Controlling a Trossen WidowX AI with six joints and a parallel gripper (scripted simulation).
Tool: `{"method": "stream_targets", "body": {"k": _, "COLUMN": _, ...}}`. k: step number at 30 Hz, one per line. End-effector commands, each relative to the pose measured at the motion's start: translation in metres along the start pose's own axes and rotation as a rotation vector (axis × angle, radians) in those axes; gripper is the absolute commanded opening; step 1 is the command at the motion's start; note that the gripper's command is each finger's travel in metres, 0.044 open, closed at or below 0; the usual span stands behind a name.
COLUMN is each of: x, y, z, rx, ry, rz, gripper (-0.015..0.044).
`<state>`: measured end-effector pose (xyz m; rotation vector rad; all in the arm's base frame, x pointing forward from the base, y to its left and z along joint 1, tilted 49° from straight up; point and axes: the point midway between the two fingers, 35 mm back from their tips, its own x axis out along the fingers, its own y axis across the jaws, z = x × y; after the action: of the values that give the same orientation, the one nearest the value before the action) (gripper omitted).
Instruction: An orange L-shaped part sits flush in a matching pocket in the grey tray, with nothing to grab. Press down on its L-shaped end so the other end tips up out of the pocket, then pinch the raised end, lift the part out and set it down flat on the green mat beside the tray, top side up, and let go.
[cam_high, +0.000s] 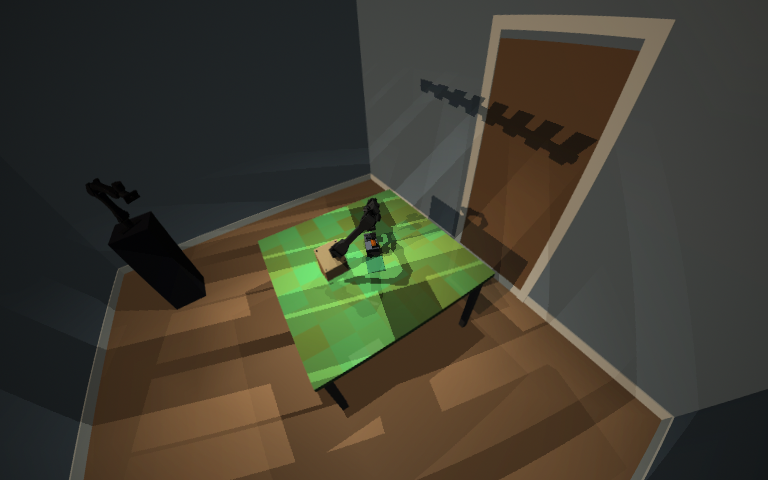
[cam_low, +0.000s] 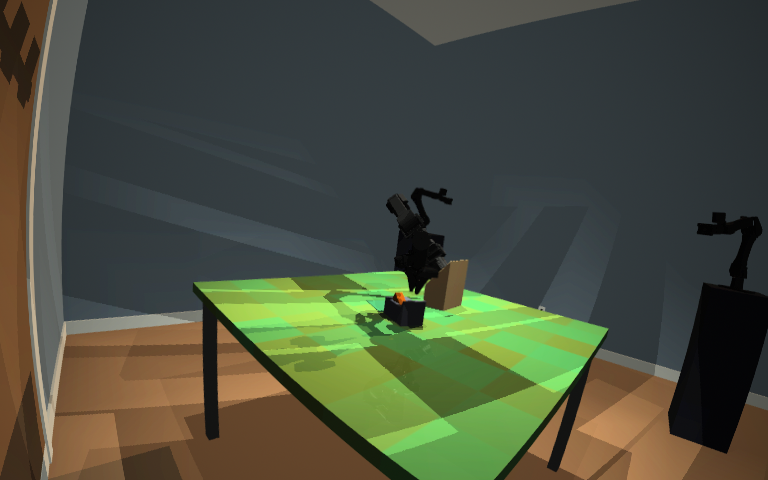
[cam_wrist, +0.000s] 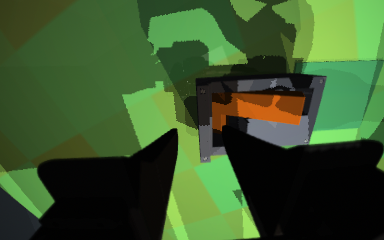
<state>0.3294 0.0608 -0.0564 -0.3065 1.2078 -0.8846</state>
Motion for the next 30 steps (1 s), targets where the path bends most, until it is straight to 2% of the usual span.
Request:
{"method": "stream_targets", "body": {"k": 1, "x": 0.045, "y": -0.010, "z": -0.006, "rx": -0.008, "ry": 0.024, "rz": -0.032, "gripper": 0.0180}}
{"method": "stream_targets", "body": {"k": 30, "x": 0.083, "y": -0.012, "z": -0.007, "rx": -0.008, "ry": 0.024, "rz": -0.035, "gripper": 0.0180}}
